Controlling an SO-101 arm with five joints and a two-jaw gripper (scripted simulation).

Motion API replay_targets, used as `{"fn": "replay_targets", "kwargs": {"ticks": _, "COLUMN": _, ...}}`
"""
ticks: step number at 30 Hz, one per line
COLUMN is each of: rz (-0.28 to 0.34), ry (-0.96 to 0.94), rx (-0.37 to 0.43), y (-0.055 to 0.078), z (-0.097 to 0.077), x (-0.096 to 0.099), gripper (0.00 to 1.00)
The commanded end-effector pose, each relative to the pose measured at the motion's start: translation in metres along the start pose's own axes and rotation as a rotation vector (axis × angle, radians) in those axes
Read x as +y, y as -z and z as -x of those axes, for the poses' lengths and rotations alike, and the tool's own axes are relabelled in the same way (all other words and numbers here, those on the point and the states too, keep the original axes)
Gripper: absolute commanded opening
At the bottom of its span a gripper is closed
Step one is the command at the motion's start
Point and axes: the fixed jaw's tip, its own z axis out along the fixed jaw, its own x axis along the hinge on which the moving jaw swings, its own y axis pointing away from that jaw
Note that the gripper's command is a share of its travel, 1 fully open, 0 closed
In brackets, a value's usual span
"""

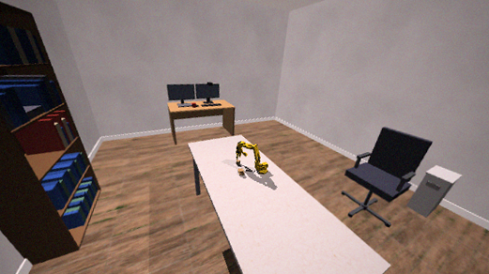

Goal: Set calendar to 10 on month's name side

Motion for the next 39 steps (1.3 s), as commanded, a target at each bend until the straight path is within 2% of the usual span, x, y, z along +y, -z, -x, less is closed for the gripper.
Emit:
{"fn": "replay_targets", "kwargs": {"ticks": 1, "rz": 0.004, "ry": 0.004, "rx": 0.055, "y": 0.011, "z": -0.006, "x": 0.002, "gripper": 0.35}}
{"fn": "replay_targets", "kwargs": {"ticks": 14, "rz": 0.004, "ry": 0.004, "rx": 0.055, "y": 0.01, "z": -0.006, "x": 0.002, "gripper": 0.35}}
{"fn": "replay_targets", "kwargs": {"ticks": 25, "rz": 0.004, "ry": 0.004, "rx": 0.055, "y": 0.002, "z": -0.007, "x": 0.002, "gripper": 0.35}}
{"fn": "replay_targets", "kwargs": {"ticks": 39, "rz": 0.004, "ry": 0.004, "rx": 0.054, "y": -0.02, "z": -0.009, "x": 0.002, "gripper": 0.35}}
